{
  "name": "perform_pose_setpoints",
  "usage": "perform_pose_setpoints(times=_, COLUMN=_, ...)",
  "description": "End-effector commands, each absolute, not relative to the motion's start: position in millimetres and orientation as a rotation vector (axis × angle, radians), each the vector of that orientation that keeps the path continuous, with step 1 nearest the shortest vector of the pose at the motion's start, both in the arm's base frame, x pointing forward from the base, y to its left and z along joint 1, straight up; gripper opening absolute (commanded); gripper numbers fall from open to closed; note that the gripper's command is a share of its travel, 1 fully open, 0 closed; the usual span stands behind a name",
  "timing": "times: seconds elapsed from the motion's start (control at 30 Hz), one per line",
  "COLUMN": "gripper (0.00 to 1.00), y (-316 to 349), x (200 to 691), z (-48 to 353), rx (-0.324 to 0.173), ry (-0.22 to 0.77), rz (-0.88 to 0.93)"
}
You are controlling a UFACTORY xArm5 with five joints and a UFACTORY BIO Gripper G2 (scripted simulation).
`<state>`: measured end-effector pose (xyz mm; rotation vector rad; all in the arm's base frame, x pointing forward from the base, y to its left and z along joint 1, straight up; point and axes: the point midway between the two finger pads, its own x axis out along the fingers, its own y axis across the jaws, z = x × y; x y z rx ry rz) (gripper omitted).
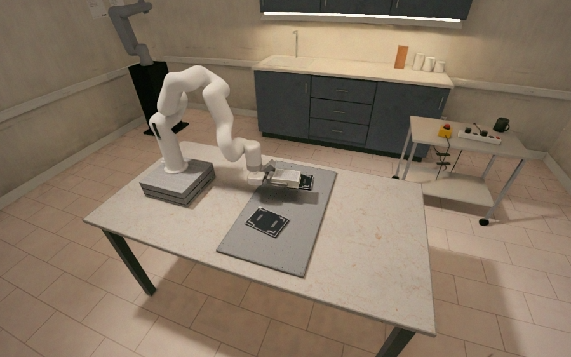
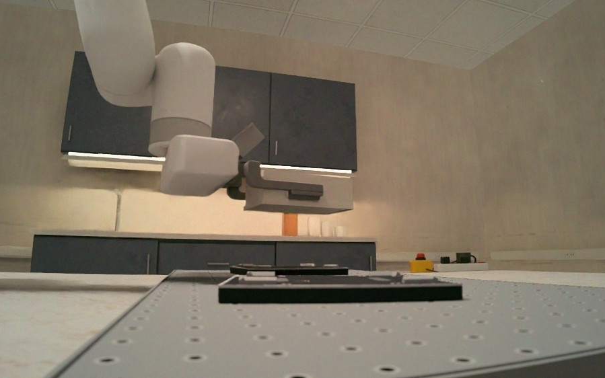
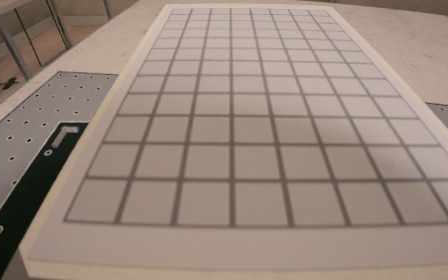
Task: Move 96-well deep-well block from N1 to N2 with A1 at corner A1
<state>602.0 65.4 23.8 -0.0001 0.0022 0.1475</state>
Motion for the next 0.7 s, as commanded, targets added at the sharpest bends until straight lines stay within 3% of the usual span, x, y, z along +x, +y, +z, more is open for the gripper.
perform_pose_setpoints(times=0.0, gripper=0.00, y=77, x=605, z=26, rx=0.004, ry=-0.002, rz=0.148)
perform_pose_setpoints(times=0.67, gripper=0.00, y=137, x=612, z=26, rx=0.004, ry=-0.002, rz=0.148)
